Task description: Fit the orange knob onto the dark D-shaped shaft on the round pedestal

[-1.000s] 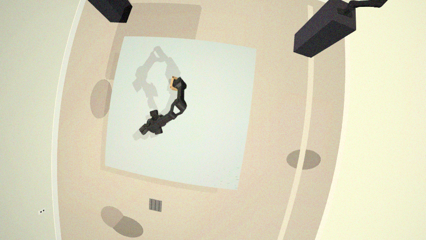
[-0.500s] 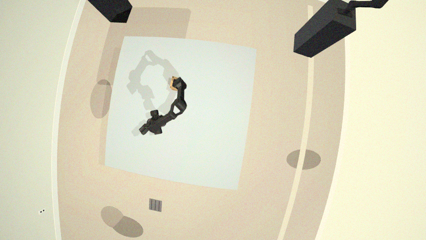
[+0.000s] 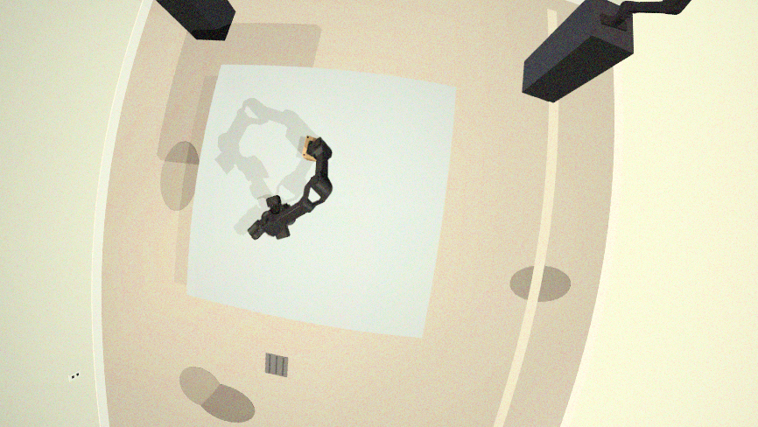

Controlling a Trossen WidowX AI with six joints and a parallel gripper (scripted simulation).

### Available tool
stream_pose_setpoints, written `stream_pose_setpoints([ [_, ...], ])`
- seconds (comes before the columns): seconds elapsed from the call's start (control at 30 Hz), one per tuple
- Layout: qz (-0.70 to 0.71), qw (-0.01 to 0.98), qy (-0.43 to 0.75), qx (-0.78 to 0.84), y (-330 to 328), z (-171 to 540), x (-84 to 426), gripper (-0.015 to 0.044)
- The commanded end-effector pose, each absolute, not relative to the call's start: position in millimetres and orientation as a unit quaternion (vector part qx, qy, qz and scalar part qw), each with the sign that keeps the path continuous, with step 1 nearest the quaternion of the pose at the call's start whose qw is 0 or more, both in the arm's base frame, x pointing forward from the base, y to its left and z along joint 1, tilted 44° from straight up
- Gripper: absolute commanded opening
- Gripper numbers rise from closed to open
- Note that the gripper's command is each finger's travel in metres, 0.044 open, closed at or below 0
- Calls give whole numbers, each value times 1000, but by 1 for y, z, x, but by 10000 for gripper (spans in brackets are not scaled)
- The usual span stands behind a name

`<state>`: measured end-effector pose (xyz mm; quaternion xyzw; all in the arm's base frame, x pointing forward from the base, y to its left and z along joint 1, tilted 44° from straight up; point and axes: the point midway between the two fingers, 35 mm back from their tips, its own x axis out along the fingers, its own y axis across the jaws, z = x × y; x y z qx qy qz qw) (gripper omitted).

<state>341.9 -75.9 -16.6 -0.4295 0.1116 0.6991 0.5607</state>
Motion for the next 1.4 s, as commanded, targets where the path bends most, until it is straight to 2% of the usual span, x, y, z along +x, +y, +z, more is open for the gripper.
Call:
stream_pose_setpoints([
  [0.0, 699, 561, 108, -430, -74, -18, 342, 0],
  [0.53, 692, 585, 149, -396, -68, -25, 341, 0],
  [1.1, 693, 576, 137, -410, -67, -26, 342, 0],
  [1.37, 693, 576, 137, -410, -67, -26, 342, 210],
])
